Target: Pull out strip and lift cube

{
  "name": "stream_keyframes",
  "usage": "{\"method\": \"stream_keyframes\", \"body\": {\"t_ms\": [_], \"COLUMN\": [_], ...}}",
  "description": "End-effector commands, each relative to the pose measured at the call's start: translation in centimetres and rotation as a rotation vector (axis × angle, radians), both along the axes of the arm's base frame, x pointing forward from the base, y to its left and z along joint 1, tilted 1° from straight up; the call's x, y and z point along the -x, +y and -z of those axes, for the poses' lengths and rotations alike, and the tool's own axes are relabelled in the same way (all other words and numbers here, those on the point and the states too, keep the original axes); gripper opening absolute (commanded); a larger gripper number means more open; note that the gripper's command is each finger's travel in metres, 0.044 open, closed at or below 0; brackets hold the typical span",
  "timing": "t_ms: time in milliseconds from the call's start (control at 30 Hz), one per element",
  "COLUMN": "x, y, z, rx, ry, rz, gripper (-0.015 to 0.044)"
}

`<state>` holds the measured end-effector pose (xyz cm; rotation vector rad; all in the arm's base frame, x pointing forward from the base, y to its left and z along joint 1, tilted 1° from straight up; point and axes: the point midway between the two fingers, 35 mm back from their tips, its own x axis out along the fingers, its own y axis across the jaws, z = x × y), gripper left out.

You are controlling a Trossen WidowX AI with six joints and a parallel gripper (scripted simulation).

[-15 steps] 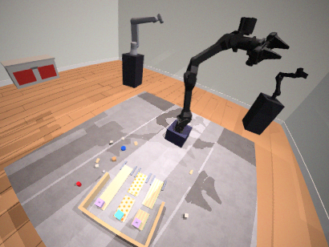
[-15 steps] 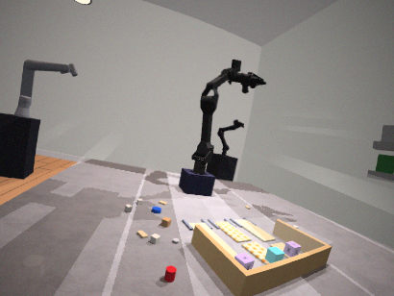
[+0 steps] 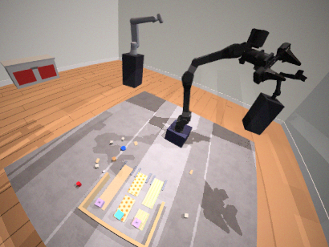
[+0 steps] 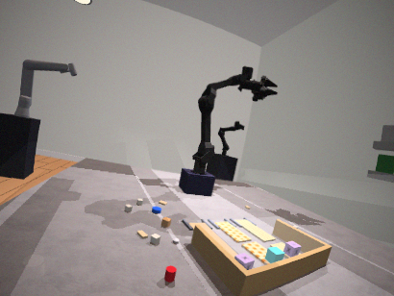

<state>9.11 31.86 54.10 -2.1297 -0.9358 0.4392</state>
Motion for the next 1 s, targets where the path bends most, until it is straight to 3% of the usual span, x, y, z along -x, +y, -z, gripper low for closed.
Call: {"method": "stream_keyframes", "body": {"t_ms": [0, 267, 533, 800, 967], "x": [-3.3, -13.2, -20.8, -25.6, -26.8], "y": [0.0, -2.4, -8.2, -16.8, -23.1], "z": [2.1, 9.4, 16.6, 24.3, 29.3], "rx": [-0.078, -0.328, -0.604, -0.922, -1.219], "ry": [0.122, 0.435, 0.672, 0.850, 0.963], "rz": [0.064, 0.302, 0.529, 0.761, 0.911], "gripper": [0.0400, 0.0400, 0.0400, 0.0400, 0.0400]}}
